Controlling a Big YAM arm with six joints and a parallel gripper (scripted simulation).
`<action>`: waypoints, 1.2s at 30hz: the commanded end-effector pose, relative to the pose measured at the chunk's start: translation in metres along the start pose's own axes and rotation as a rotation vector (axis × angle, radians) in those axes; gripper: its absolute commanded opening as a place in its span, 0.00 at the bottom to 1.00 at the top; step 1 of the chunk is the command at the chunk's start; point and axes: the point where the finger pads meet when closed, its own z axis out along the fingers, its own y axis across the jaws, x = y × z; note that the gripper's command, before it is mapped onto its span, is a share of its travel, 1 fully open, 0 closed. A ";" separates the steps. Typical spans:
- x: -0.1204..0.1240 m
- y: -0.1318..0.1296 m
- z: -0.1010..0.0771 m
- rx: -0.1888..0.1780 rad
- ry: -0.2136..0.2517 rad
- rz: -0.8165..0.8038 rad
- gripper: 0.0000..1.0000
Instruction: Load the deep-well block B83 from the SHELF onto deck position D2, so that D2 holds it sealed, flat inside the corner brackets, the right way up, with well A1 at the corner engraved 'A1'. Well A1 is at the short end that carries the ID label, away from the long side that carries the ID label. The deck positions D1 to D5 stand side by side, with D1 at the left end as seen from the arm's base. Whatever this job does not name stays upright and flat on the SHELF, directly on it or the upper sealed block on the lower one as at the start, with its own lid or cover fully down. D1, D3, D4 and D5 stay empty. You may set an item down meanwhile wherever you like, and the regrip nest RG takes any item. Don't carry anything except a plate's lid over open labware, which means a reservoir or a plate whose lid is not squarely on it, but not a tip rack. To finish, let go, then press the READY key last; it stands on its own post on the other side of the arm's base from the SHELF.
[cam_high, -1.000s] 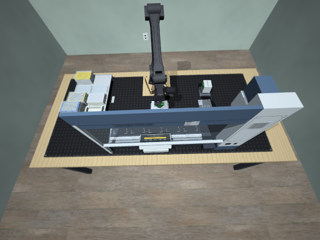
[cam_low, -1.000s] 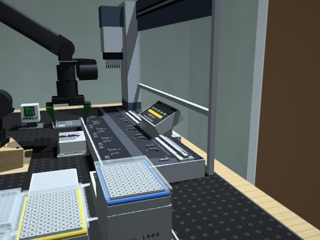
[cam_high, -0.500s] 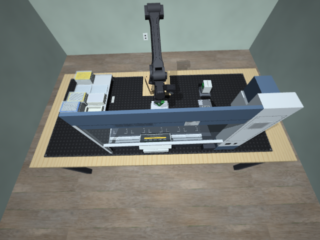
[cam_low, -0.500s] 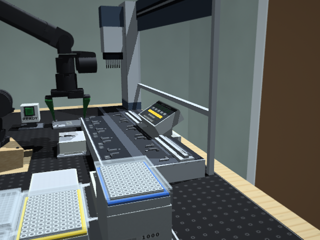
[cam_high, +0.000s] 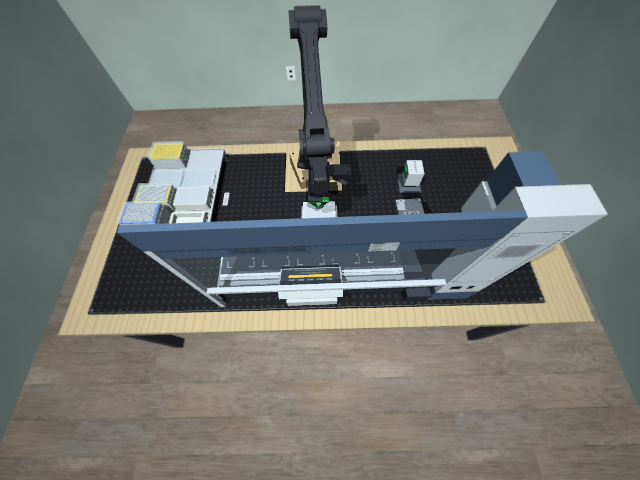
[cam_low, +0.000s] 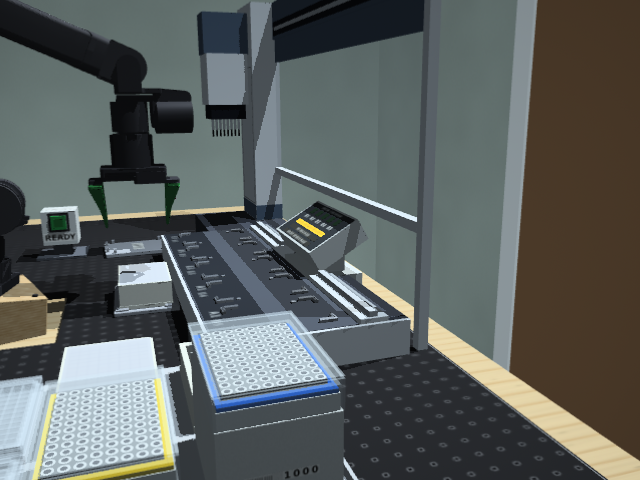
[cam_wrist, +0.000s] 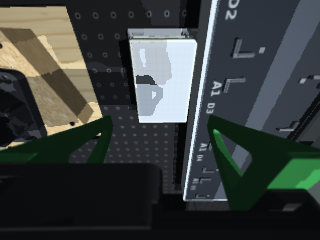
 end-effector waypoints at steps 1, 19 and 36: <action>0.000 -0.024 -0.031 0.073 -0.006 -0.004 1.00; 0.000 -0.022 -0.057 0.073 -0.007 -0.004 1.00; 0.000 -0.020 -0.082 0.071 -0.007 -0.004 1.00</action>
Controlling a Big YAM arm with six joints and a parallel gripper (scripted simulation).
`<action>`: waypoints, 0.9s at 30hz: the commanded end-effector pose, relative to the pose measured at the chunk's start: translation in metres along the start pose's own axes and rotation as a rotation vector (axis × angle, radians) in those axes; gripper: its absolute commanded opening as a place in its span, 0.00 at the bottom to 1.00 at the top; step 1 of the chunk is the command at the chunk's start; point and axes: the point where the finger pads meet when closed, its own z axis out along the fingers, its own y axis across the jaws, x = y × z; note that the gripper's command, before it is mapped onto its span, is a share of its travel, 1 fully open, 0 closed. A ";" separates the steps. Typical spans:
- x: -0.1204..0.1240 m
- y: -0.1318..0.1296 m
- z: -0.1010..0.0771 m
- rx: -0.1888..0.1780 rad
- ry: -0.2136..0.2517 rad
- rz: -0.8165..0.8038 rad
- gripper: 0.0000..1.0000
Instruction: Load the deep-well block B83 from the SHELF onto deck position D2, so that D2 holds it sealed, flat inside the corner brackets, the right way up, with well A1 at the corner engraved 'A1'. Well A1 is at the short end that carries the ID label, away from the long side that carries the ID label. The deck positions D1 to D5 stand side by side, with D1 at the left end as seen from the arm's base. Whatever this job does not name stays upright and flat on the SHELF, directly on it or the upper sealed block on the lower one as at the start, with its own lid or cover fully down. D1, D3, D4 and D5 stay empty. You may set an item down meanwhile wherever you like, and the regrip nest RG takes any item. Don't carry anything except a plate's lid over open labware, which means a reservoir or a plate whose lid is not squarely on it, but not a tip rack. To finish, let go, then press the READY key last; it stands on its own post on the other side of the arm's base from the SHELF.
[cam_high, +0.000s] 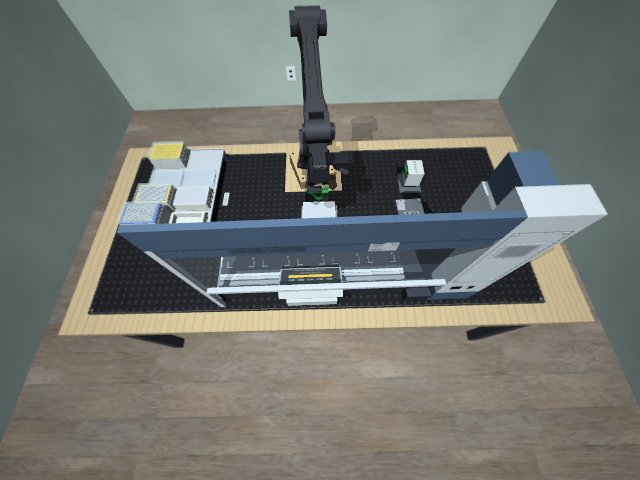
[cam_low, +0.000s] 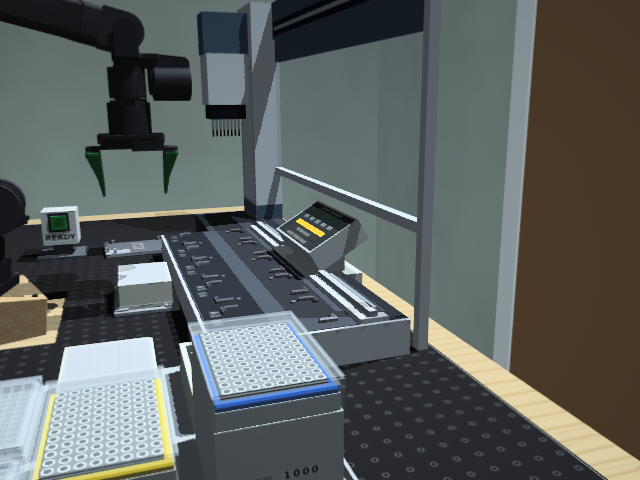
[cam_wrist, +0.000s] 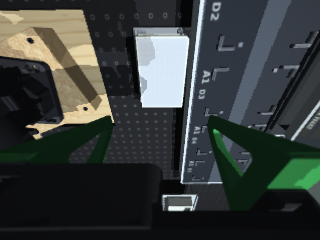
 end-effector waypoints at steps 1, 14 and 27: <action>0.000 -0.021 -0.027 0.050 -0.006 -0.003 1.00; 0.000 -0.018 -0.054 0.073 -0.008 -0.004 1.00; 0.000 -0.017 -0.068 0.071 -0.008 -0.007 1.00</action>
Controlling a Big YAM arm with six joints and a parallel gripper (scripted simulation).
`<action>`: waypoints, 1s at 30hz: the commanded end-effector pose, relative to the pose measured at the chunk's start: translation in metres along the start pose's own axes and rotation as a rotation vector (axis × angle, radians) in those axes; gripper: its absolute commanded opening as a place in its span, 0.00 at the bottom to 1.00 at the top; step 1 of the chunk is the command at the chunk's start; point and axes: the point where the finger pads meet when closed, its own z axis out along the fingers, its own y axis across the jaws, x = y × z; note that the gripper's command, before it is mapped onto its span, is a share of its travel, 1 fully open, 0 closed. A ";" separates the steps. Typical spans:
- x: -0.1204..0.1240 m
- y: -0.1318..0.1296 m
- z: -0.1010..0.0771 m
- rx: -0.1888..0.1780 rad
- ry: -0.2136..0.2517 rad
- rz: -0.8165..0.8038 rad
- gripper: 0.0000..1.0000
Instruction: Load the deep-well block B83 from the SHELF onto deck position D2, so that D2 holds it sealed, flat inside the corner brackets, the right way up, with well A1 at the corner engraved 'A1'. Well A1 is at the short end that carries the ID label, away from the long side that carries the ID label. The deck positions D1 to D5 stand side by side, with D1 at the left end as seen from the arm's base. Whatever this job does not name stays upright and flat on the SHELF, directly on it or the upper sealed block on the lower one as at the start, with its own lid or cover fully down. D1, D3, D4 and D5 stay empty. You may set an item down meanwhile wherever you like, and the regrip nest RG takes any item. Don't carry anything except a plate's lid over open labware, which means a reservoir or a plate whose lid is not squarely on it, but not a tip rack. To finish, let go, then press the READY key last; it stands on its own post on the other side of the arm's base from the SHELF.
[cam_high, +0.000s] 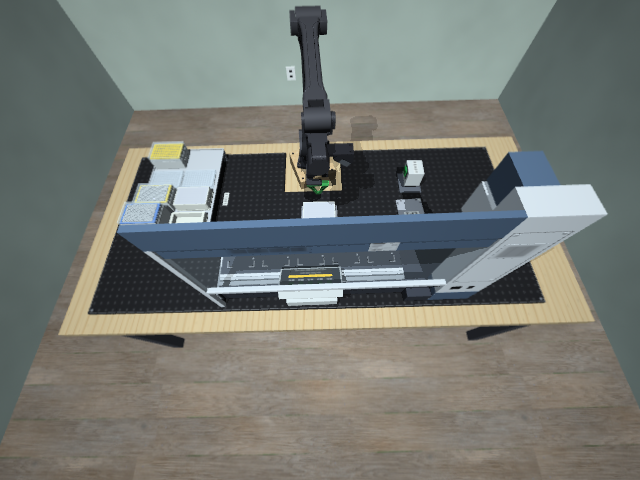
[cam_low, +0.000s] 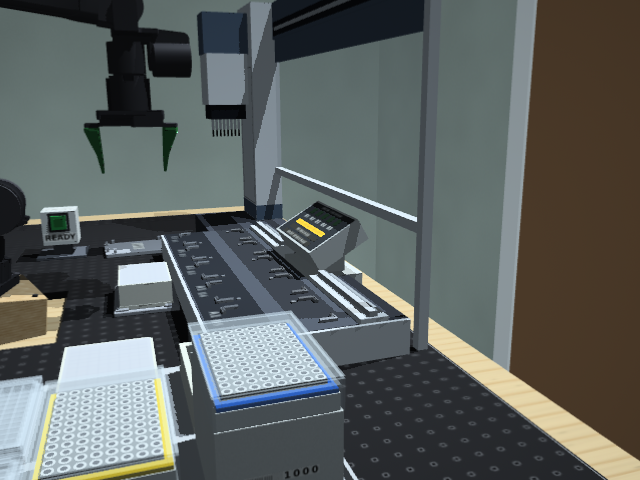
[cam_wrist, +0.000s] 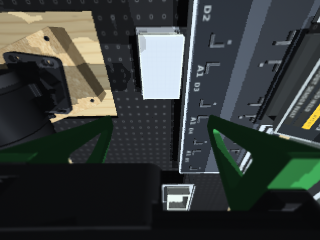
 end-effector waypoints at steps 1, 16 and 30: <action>-0.001 -0.016 -0.031 0.074 -0.008 -0.008 1.00; -0.001 -0.011 -0.017 0.046 -0.006 -0.003 1.00; -0.001 -0.011 -0.017 0.046 -0.006 -0.003 1.00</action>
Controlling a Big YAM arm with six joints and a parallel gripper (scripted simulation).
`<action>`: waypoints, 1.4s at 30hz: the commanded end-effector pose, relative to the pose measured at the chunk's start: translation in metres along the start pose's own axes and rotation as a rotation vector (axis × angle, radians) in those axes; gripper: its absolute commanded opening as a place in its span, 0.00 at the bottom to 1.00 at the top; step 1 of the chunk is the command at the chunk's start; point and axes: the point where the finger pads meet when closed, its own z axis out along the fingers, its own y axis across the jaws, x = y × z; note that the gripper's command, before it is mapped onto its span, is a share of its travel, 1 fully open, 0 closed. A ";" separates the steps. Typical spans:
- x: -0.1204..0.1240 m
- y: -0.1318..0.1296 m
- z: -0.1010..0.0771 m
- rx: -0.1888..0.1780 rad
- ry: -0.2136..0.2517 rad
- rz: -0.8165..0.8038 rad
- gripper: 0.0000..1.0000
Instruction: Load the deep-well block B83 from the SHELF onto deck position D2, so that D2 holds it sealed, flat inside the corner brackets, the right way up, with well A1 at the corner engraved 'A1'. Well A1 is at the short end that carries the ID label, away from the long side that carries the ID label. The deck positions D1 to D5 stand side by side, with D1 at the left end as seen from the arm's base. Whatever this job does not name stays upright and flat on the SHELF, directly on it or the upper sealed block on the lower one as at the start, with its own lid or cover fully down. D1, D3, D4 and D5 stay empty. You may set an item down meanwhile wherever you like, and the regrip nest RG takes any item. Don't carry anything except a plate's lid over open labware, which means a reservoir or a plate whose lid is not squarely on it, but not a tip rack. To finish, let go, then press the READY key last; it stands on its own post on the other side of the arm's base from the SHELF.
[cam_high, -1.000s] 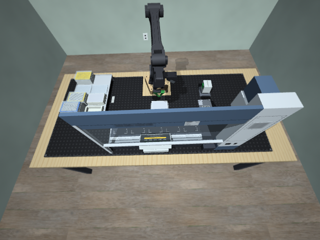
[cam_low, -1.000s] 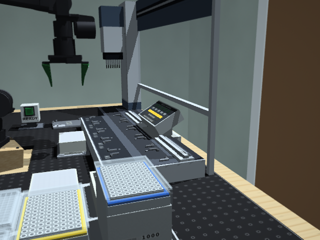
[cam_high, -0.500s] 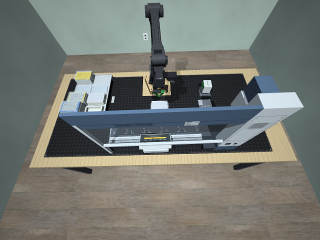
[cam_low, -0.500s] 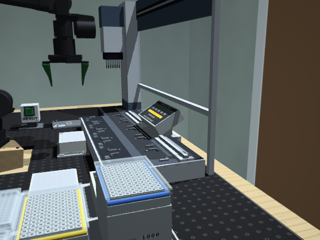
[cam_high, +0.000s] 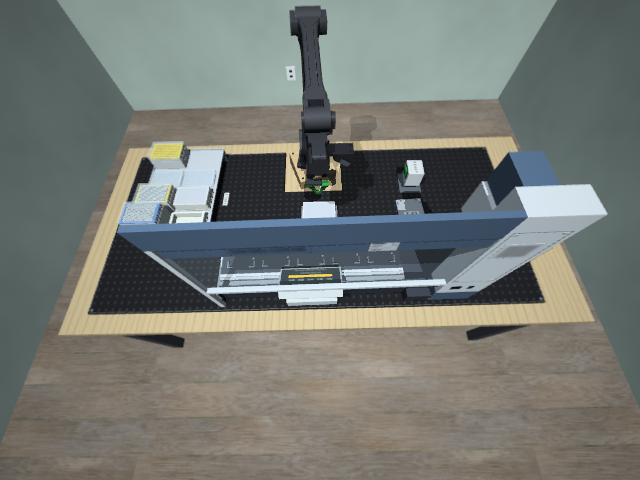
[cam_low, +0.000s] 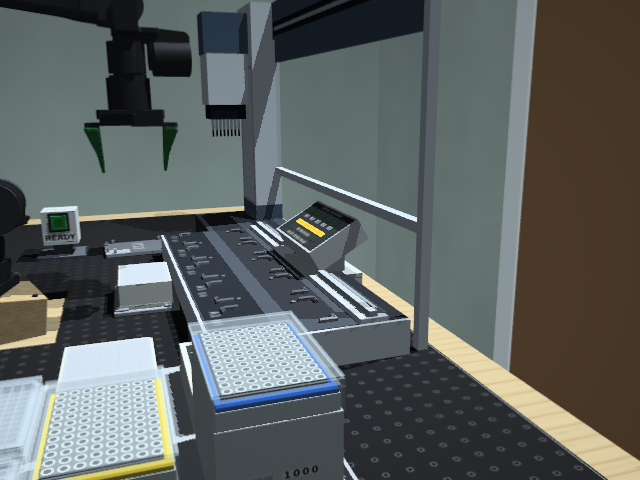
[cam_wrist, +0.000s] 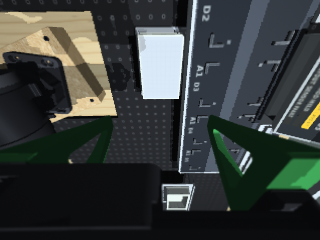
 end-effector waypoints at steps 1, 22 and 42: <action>-0.001 -0.011 -0.016 0.044 -0.006 -0.003 1.00; -0.003 -0.014 -0.024 0.058 -0.018 0.298 1.00; -0.003 -0.015 -0.025 0.056 -0.028 0.658 1.00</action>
